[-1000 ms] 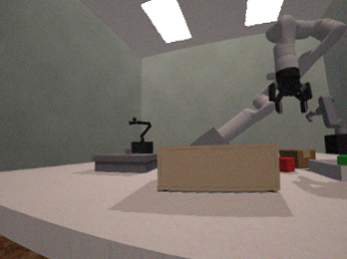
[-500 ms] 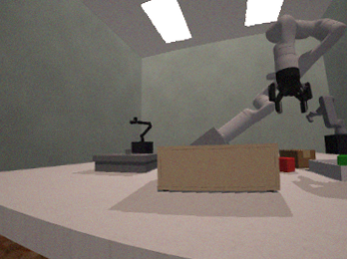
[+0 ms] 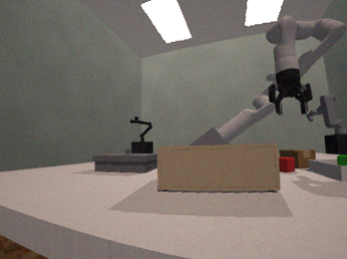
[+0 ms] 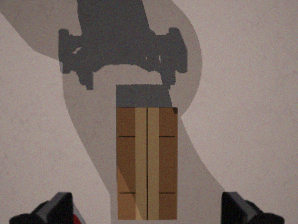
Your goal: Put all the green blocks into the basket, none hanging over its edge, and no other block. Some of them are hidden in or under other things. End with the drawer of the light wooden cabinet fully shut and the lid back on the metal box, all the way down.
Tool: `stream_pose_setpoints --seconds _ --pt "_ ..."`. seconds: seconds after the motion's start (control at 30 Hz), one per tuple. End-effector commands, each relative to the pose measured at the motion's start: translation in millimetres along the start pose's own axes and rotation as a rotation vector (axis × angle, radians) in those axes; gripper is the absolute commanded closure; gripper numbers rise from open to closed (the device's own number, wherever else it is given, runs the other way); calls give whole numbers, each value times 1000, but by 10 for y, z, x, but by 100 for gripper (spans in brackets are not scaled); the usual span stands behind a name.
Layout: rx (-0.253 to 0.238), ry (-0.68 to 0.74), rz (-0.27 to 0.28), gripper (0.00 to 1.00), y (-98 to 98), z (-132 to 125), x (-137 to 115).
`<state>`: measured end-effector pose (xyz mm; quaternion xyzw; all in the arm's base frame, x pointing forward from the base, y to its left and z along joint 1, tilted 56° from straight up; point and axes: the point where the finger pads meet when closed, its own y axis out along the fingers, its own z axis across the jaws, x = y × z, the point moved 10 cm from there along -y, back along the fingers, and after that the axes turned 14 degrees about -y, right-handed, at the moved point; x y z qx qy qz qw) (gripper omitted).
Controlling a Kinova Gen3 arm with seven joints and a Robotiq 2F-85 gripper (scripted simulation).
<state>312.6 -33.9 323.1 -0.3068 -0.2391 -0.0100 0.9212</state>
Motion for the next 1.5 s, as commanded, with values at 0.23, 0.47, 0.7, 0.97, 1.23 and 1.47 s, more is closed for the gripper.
stream_pose_setpoints --seconds 0.23,0.47,0.7,0.97,1.23,1.47 --pt "-1 0 -1 7 168 -2 1" --pt "-1 0 -1 7 309 -2 1" --pt "-1 0 -1 7 535 -2 2" --pt "-1 0 -1 7 779 -3 2" --pt "-1 0 -1 7 907 -3 3" --pt "-1 0 -1 7 980 -3 3"
